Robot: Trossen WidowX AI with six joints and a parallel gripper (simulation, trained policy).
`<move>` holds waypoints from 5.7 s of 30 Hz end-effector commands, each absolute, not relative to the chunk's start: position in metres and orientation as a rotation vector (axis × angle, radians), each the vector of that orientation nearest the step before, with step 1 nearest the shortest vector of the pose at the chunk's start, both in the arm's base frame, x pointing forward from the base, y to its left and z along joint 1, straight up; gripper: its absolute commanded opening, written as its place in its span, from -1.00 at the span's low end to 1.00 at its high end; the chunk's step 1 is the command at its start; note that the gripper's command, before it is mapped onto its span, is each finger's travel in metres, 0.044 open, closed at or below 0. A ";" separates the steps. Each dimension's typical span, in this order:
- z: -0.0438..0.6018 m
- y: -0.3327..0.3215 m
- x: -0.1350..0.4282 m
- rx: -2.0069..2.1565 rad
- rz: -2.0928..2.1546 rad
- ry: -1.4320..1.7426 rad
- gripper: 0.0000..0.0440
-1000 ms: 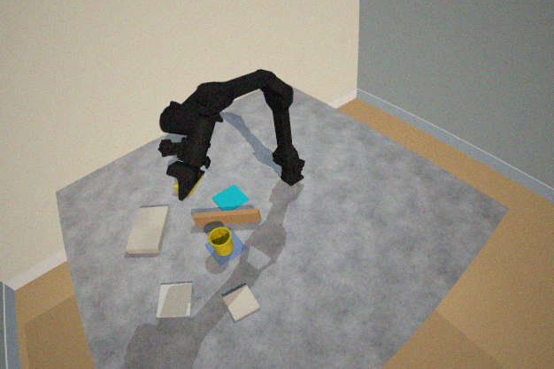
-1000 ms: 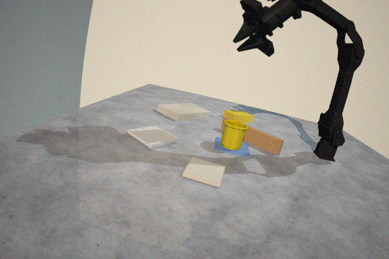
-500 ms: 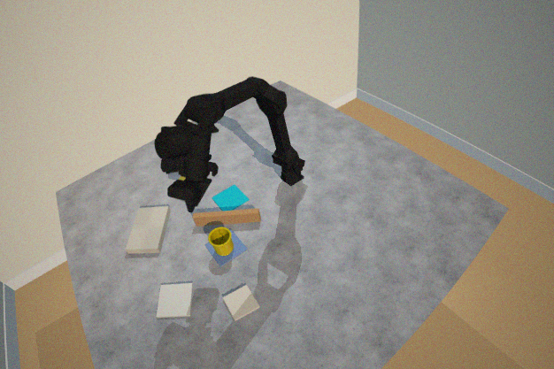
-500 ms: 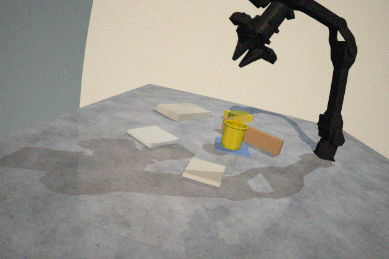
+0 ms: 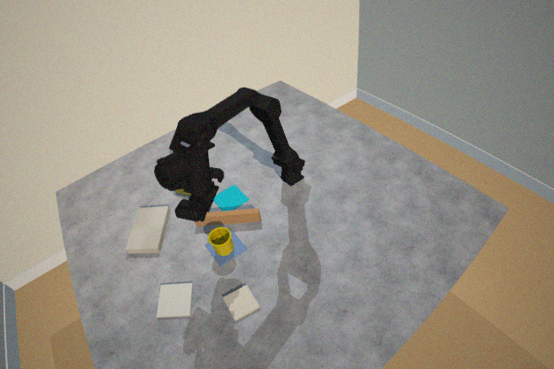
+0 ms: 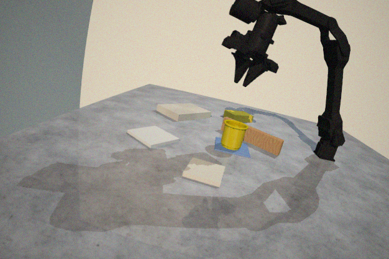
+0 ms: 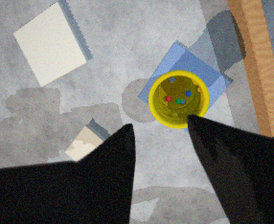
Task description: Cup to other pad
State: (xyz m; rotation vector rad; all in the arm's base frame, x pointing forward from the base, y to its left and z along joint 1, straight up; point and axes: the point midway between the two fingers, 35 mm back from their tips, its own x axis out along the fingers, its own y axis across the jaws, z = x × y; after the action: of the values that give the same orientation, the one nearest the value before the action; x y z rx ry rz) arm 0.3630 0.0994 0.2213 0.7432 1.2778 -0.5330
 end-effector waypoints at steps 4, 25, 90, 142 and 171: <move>0.203 0.096 0.356 0.704 -0.614 1.346 -0.22; 0.138 0.090 0.343 0.614 -0.809 1.463 -0.13; 0.142 0.026 0.318 0.682 -0.859 1.423 -1.00; 0.106 -0.066 0.266 0.934 -1.020 1.234 -1.00; 0.070 -0.073 0.224 1.023 -1.084 1.155 -0.17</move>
State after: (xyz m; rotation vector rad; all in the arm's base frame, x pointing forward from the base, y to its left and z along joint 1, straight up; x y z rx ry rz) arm 0.2227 -0.0721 0.0677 1.0021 1.1832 -1.0897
